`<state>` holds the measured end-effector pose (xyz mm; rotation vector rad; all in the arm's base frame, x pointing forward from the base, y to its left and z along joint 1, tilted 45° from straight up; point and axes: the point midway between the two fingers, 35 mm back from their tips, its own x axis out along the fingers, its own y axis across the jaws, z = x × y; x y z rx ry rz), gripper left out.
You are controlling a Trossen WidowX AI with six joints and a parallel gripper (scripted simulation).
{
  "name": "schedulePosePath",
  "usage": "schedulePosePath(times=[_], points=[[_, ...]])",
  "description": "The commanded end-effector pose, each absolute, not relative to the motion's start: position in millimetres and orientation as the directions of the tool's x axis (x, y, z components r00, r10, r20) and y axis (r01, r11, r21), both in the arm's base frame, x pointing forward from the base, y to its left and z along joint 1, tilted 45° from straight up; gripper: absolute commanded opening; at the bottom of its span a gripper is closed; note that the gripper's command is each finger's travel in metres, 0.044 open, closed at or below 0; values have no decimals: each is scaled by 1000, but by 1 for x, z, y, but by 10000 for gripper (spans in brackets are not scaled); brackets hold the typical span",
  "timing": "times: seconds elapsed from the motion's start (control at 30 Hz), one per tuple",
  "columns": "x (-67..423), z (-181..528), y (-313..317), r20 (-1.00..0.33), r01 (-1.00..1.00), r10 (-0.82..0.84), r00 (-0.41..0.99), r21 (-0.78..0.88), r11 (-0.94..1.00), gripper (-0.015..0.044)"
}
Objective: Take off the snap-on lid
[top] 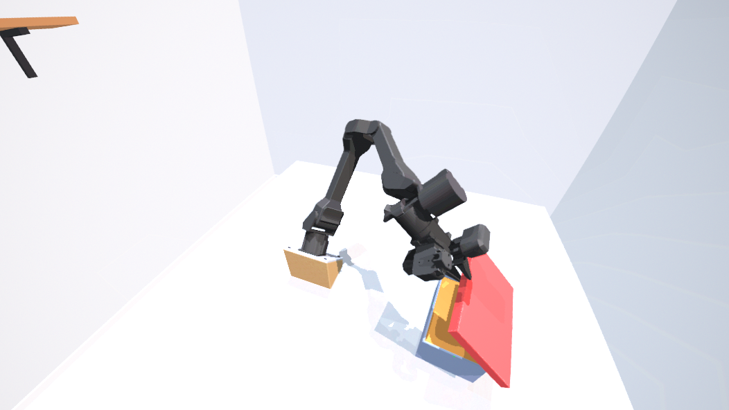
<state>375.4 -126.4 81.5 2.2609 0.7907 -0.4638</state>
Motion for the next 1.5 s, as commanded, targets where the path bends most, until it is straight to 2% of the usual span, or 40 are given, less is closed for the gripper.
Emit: schedulePosePath(times=[0.0, 0.43, 1.47], points=[[377, 89, -133, -513, 645, 403, 758, 501, -576, 0], [377, 99, -144, -513, 646, 403, 758, 501, -576, 0], [361, 53, -182, -515, 645, 401, 758, 504, -574, 0]])
